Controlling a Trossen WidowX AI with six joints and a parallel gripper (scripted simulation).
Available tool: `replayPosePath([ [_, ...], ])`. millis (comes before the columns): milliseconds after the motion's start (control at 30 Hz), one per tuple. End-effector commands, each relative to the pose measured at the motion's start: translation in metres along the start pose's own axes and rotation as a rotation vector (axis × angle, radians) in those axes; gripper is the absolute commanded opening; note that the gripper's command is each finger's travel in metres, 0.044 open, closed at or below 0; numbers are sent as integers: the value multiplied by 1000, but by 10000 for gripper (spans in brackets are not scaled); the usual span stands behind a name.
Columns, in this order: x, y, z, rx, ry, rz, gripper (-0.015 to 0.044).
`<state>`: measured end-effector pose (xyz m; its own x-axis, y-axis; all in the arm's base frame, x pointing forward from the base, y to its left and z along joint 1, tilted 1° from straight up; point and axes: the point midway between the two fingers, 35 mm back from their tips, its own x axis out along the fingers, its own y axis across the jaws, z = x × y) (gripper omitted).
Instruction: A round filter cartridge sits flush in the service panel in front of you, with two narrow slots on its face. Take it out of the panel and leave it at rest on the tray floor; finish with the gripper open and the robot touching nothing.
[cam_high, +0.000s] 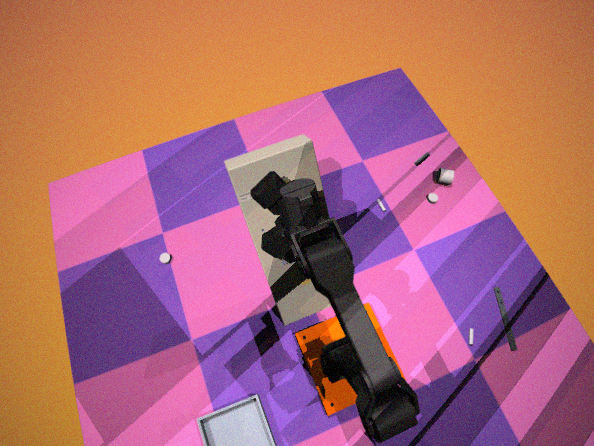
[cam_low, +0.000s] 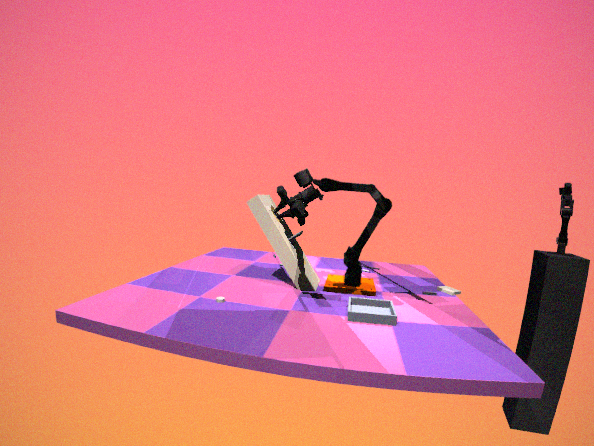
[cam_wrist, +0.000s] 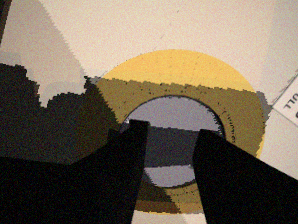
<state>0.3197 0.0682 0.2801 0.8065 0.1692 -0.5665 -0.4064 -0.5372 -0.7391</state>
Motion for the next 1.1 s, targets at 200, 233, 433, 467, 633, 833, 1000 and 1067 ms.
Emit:
replayPosePath([
  [200, -36, -3, -1, 2, 2, 1, 0],
  [233, -44, -3, -2, 2, 2, 2, 0],
  [433, -74, -1, -1, 4, 3, 3, 0],
  [467, -74, -1, -1, 4, 3, 3, 0],
  [633, -73, 10, 5, 4, 3, 4, 0],
  [833, -72, 27, 13, 4, 3, 4, 0],
  [1000, -69, 41, 20, 4, 2, 5, 0],
  [1067, -69, 47, 23, 4, 2, 5, 0],
])
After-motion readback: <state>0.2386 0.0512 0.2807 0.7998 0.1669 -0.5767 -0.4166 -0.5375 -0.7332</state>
